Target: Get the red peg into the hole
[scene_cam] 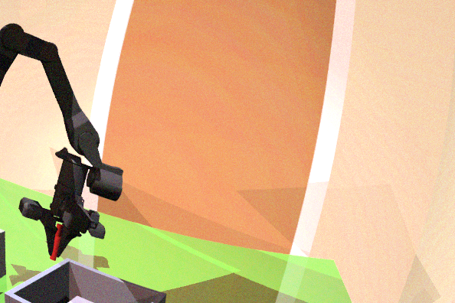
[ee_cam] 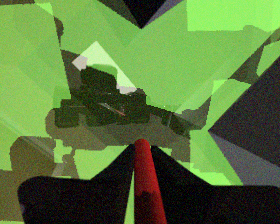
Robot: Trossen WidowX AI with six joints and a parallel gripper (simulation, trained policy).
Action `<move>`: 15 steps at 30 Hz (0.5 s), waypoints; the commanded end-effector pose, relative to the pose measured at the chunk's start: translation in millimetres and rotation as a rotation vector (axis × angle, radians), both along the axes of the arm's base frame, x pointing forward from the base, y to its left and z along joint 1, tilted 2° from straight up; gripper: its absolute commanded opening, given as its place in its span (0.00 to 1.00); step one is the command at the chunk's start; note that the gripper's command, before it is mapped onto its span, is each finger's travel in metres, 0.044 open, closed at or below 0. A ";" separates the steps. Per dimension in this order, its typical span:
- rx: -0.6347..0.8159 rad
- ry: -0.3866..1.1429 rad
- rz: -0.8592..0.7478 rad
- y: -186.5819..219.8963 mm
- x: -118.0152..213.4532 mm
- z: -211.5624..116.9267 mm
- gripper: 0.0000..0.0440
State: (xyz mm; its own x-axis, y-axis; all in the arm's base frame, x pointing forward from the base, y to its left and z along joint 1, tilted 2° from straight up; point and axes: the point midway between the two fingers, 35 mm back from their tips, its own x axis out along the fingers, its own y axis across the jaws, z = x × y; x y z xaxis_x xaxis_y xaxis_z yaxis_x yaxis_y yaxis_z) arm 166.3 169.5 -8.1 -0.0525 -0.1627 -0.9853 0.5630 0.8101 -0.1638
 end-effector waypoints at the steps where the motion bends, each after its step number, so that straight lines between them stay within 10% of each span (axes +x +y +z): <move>1: -0.010 -0.018 -0.001 -0.7 7.5 12.5 0.00; 15: -0.032 -0.092 -0.091 -8.7 45.1 59.3 0.00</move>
State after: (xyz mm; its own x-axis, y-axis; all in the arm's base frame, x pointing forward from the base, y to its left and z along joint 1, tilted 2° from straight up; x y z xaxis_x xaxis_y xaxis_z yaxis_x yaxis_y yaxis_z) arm 202.9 164.8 43.6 0.0100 -0.1842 -0.9828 0.6244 0.7689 -0.1378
